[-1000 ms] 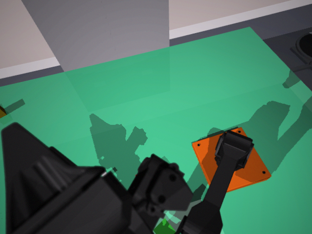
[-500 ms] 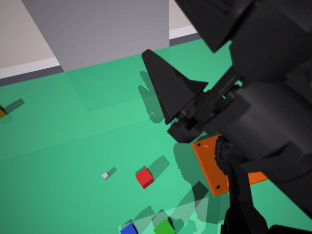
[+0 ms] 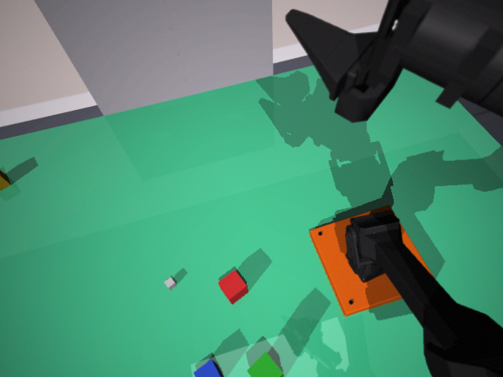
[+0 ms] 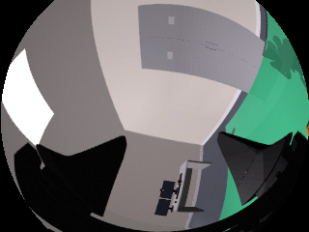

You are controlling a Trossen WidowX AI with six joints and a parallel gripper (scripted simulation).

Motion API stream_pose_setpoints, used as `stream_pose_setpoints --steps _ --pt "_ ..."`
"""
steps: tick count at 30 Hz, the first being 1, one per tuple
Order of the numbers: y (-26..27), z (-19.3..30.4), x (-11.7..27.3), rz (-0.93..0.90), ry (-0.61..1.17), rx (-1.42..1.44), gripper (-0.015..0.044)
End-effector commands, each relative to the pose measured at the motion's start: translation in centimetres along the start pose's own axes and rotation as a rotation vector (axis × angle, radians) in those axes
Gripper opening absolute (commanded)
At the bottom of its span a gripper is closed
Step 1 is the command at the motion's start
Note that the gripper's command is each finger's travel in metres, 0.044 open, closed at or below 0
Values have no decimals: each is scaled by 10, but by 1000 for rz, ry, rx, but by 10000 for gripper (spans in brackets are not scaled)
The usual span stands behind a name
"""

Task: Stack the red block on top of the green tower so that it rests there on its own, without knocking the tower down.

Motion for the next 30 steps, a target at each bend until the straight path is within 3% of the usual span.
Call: stream_pose_setpoints --steps 1,15,30 --pt "-10 -18 -17 62 32 38 440" --pt "-76 -45 -90 331 288 305 440" --pt "-172 -4 -145 544 742 737 440"
Point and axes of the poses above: the point midway between the two fingers, 35 mm back from their tips, its own x axis back along the fingers, its own y axis across the jaws, z = x × y, the point moved 5 cm from there along x, back along the fingers, and after that the axes turned 6 degrees about -x, right-handed, at the moved point
